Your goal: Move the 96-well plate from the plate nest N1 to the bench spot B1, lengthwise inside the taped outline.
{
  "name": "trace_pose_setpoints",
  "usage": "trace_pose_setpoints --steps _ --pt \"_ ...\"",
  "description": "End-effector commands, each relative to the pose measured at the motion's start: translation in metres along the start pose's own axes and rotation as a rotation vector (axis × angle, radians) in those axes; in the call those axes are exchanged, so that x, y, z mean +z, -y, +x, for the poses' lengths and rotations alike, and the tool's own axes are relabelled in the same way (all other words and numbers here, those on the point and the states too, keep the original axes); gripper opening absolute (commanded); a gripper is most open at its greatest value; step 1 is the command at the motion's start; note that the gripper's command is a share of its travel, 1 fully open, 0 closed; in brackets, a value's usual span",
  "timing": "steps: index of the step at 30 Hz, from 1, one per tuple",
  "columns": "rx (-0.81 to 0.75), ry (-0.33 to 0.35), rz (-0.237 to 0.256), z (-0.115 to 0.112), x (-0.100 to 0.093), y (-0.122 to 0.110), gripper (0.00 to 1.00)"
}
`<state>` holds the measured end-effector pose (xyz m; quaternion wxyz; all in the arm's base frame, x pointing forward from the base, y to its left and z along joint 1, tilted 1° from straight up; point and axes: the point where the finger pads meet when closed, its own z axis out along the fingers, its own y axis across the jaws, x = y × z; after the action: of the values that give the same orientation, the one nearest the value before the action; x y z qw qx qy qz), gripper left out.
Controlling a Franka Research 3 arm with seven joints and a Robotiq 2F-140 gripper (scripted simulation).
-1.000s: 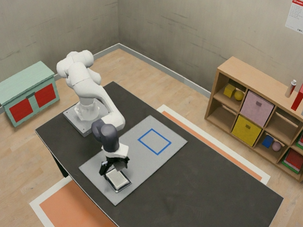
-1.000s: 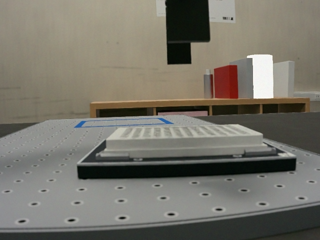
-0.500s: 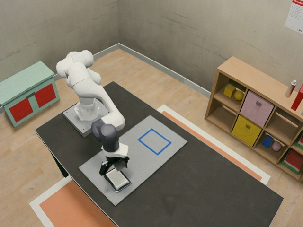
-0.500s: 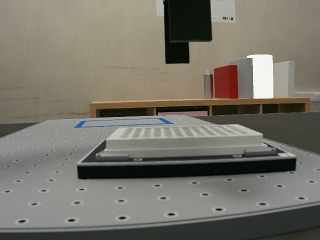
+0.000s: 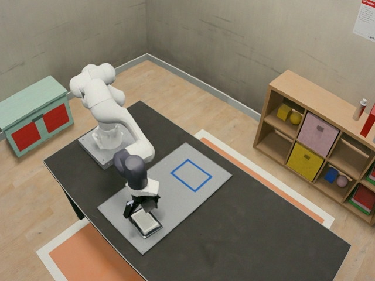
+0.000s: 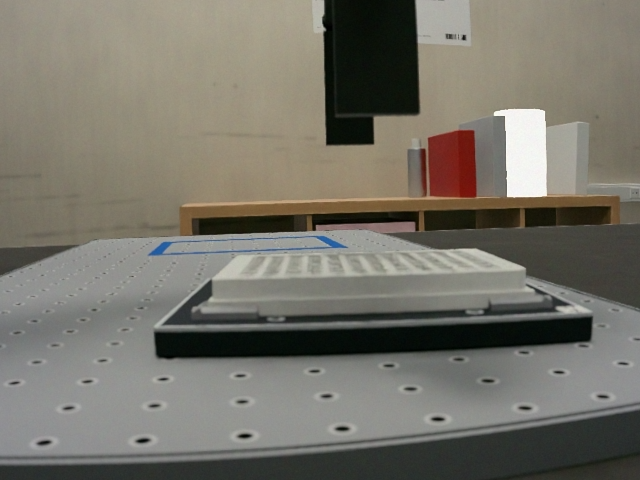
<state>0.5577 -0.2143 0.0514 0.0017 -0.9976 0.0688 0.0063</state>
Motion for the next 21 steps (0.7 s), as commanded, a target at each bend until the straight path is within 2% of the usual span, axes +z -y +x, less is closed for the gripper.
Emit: trace_pose_setpoints --steps 1,21 --pt "0.0 -0.003 -0.002 0.001 0.005 -0.001 1.0" --pt "0.0 -0.003 -0.002 0.001 0.035 -0.001 1.0"
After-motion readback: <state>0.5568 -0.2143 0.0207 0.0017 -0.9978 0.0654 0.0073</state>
